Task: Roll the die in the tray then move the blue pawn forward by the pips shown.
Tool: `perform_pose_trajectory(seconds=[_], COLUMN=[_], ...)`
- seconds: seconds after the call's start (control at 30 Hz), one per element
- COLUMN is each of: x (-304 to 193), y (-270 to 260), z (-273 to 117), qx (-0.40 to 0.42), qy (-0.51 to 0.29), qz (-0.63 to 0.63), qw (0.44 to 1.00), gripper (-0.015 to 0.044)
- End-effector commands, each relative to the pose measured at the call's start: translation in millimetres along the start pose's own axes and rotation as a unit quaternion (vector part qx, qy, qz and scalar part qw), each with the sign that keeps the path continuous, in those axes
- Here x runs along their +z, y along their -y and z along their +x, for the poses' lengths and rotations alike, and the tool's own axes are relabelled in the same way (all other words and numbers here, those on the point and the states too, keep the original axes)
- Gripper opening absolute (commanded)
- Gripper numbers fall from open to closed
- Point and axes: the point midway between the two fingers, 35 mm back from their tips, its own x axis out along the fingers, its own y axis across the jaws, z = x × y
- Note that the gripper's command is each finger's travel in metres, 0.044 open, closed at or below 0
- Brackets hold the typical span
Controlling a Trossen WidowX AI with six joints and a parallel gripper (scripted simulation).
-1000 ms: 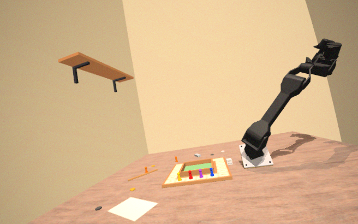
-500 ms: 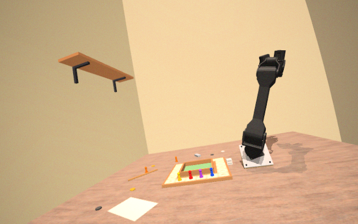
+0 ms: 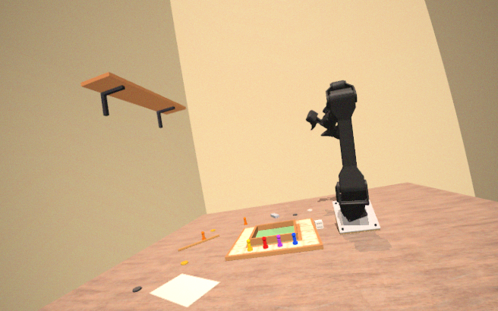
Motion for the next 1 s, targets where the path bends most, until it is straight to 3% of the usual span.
perform_pose_trajectory(seconds=[0.0, 0.17, 0.33, 0.47, 0.63, 0.77, 0.97], x=[-61, -149, -236, -300, -372, -413, -415], y=[-13, -25, -24, -16, 6, 27, 37], z=[12, 17, 4, -20, -68, -113, -123], qx=[-0.021, -0.031, -0.021, 0.003, 0.054, 0.106, 0.116], qy=[-0.077, -0.192, -0.310, -0.402, -0.515, -0.590, -0.601], qz=[-0.092, -0.231, -0.366, -0.463, -0.565, -0.615, -0.621], qw=[0.993, 0.953, 0.877, 0.790, 0.643, 0.512, 0.489], gripper=[0.0275, 0.0275, 0.0275, 0.0275, 0.0275, 0.0275, 0.0275])
